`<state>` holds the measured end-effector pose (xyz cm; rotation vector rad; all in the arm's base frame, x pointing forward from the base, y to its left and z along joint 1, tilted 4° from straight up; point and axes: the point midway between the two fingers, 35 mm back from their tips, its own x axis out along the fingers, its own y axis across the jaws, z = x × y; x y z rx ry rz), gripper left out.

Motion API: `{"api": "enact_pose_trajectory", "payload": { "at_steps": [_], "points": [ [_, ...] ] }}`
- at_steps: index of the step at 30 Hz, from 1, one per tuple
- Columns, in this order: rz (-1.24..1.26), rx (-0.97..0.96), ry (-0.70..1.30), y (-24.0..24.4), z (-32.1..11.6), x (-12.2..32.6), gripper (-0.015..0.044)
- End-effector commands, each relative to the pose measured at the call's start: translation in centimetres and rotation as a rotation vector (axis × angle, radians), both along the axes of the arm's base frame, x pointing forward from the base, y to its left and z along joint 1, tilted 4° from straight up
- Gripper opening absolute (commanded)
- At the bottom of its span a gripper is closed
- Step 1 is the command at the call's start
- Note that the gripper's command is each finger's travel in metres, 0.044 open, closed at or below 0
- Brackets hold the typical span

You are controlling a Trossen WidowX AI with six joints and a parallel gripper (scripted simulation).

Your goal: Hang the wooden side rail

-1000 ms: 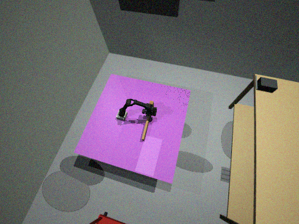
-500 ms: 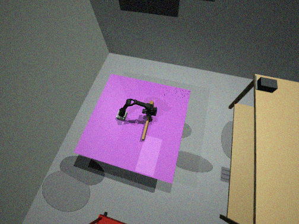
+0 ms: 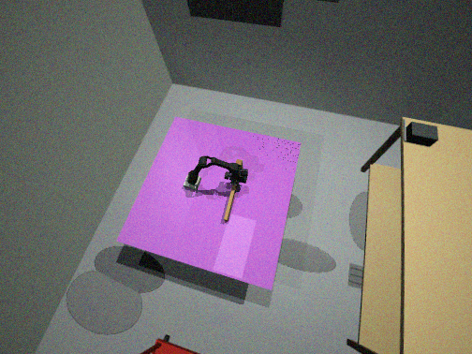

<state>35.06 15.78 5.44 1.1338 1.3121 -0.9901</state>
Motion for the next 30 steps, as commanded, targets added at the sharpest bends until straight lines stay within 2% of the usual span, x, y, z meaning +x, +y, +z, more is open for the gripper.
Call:
{"api": "enact_pose_trajectory", "payload": {
  "at_steps": [1, 30],
  "points": [
    [-0.002, 0.002, -0.004, 0.09, 0.07, -0.01, 0.0],
    [-0.002, 0.002, -0.004, 0.35, 0.25, 0.02, 0.0]
  ]
}}
